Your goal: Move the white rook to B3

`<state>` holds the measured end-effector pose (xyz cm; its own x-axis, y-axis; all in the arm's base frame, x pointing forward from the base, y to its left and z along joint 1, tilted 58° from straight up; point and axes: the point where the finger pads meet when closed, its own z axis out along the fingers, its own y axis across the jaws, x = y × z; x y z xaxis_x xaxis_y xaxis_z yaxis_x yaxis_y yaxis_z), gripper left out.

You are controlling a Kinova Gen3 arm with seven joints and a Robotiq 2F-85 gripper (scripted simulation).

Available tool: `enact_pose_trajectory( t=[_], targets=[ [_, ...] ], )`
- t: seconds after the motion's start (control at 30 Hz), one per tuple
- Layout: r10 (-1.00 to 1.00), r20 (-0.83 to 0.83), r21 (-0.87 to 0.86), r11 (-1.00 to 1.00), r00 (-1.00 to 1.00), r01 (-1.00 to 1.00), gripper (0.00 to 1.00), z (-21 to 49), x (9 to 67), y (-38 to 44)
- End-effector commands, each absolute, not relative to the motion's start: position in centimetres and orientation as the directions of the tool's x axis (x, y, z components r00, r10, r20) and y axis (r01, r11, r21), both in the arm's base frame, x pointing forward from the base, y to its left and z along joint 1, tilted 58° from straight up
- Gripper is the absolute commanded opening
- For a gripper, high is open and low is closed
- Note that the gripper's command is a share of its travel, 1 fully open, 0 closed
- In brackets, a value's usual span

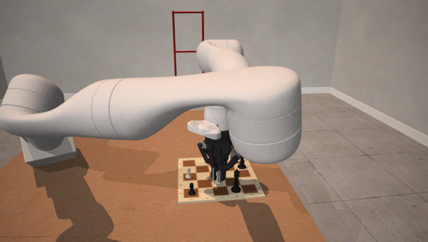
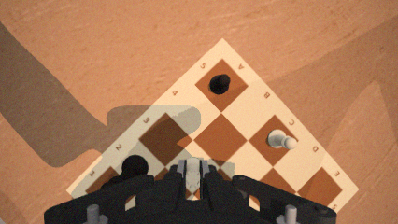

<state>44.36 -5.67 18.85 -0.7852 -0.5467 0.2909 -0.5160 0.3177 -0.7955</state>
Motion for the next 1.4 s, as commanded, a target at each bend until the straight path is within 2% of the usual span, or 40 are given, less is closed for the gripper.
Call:
enact_pose_trajectory(
  t=[0.0,0.6,0.63,0.77,0.8,0.87,0.9,0.97,1.0,1.07,1.1,1.37],
  targets=[
    [-0.548,0.290,-0.796,0.317,-0.785,-0.516,0.00,18.89,44.37,-5.59],
    [-0.548,0.290,-0.796,0.317,-0.785,-0.516,0.00,18.89,44.37,-5.59],
    [-0.548,0.290,-0.796,0.317,-0.785,-0.516,0.07,18.89,44.37,-5.59],
    [-0.548,0.290,-0.796,0.317,-0.785,-0.516,0.07,18.89,44.37,-5.59],
    [-0.548,0.290,-0.796,0.317,-0.785,-0.516,0.15,18.89,44.37,-5.59],
    [-0.548,0.290,-0.796,0.317,-0.785,-0.516,0.15,18.89,44.37,-5.59],
    [-0.548,0.290,-0.796,0.317,-0.785,-0.516,0.22,18.89,44.37,-5.59],
    [-0.548,0.290,-0.796,0.317,-0.785,-0.516,0.22,18.89,44.37,-5.59],
    [-0.548,0.290,-0.796,0.317,-0.785,-0.516,0.29,18.89,44.37,-5.59],
    [-0.548,0.290,-0.796,0.317,-0.785,-0.516,0.29,18.89,44.37,-5.59],
    [-0.548,0.290,-0.796,0.317,-0.785,-0.516,0.37,18.89,44.37,-5.59],
    [-0.548,0.290,-0.796,0.317,-0.785,-0.516,0.37,18.89,44.37,-5.59]
  ],
)
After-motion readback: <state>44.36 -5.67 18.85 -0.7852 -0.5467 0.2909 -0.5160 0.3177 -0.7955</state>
